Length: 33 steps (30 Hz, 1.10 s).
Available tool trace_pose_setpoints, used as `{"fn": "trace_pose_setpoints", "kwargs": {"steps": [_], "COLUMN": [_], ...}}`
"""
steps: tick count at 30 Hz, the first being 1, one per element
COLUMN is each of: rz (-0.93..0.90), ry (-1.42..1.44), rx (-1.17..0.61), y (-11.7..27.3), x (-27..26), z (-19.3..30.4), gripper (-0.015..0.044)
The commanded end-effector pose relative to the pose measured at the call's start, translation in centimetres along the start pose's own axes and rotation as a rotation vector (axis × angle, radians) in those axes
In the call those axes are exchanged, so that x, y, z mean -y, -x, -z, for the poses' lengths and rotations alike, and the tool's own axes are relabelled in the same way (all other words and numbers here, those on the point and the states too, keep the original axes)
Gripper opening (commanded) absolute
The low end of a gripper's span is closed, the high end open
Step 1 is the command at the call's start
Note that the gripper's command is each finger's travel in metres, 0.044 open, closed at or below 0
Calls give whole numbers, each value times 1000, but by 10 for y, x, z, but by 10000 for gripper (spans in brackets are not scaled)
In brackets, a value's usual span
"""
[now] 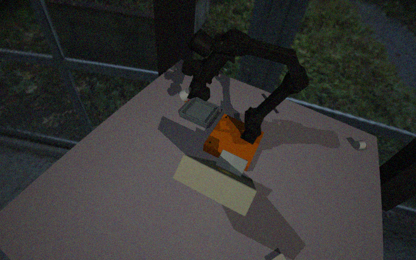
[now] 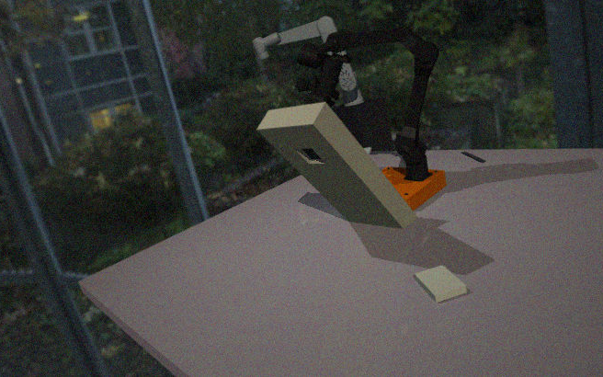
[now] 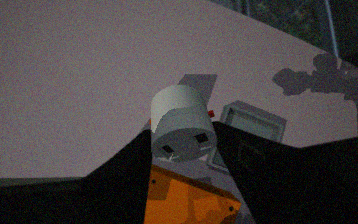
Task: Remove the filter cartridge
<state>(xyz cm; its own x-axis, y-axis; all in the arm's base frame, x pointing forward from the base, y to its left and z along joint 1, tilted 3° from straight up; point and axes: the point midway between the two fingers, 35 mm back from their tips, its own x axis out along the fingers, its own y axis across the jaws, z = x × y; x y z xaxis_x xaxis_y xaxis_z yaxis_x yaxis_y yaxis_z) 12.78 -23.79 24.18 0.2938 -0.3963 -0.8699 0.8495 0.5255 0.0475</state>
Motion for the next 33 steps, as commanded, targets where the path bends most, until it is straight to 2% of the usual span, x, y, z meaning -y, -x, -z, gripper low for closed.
{"fn": "trace_pose_setpoints", "kwargs": {"steps": [1,5,16,33], "rz": [22,28,131,290], "ry": [-36,-47,-215,-481], "rx": [8,9,10,9], "y": [-1,-3,-41,-84], "x": [8,11,66,142], "z": [0,0,23,90], "gripper": [0,0,0,0]}}
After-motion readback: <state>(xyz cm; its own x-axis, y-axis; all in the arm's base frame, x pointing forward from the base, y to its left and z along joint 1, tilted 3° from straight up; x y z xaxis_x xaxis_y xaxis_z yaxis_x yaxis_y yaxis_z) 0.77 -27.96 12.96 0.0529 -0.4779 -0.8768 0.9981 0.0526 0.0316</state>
